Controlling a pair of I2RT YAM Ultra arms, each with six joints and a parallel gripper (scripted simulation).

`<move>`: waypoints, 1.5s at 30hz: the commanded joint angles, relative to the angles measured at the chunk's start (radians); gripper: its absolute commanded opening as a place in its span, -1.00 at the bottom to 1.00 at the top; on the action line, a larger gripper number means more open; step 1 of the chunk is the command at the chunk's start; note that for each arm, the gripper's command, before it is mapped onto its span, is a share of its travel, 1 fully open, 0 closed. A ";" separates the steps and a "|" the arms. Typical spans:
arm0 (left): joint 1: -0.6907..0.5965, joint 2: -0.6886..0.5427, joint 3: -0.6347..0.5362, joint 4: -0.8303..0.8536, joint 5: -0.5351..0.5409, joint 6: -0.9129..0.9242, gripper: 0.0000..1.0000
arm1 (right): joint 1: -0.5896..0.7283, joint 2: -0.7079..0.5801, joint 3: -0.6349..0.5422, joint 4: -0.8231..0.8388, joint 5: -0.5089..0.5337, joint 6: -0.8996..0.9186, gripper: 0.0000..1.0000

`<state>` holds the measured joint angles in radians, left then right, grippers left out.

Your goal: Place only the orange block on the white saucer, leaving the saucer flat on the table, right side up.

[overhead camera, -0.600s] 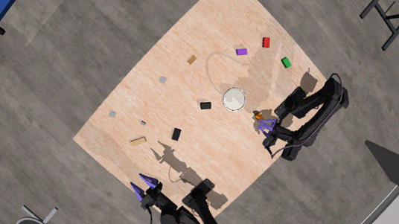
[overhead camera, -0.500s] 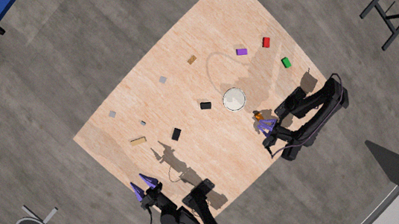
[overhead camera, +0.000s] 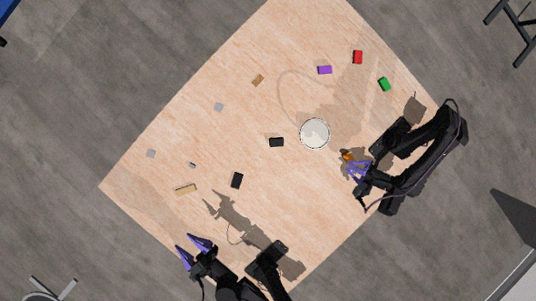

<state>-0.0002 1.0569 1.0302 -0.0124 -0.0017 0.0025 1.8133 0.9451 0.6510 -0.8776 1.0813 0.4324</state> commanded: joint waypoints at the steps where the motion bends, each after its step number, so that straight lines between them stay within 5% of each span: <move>1: 0.000 -0.005 0.008 0.006 0.001 -0.001 0.11 | 0.000 -0.005 0.008 -0.014 -0.011 0.000 -0.08; 6: 0.000 -0.005 0.008 0.006 0.001 -0.001 0.11 | -0.004 -0.060 0.017 -0.092 -0.169 -0.025 1.00; 14: 0.000 -0.005 0.008 0.006 0.001 -0.001 0.11 | -0.081 -0.294 0.023 -0.207 -0.590 -0.163 1.00; 16: 0.000 -0.005 0.008 0.006 0.001 -0.001 0.11 | -0.081 -0.294 0.023 -0.207 -0.590 -0.163 1.00; 21: 0.000 -0.005 0.008 0.006 0.001 -0.001 0.11 | -0.235 -0.385 0.025 -0.245 -0.792 -0.280 1.00; 36: 0.000 -0.005 0.008 0.006 0.001 -0.001 0.11 | -0.629 -0.450 0.031 -0.314 -1.139 -0.543 1.00; 45: 0.000 -0.005 0.008 0.006 0.001 -0.001 0.11 | -0.723 -0.443 0.034 -0.311 -1.188 -0.597 1.00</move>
<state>-0.0002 1.0569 1.0302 -0.0124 -0.0017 0.0025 1.1011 0.5148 0.6510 -1.1893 -0.0689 -0.1287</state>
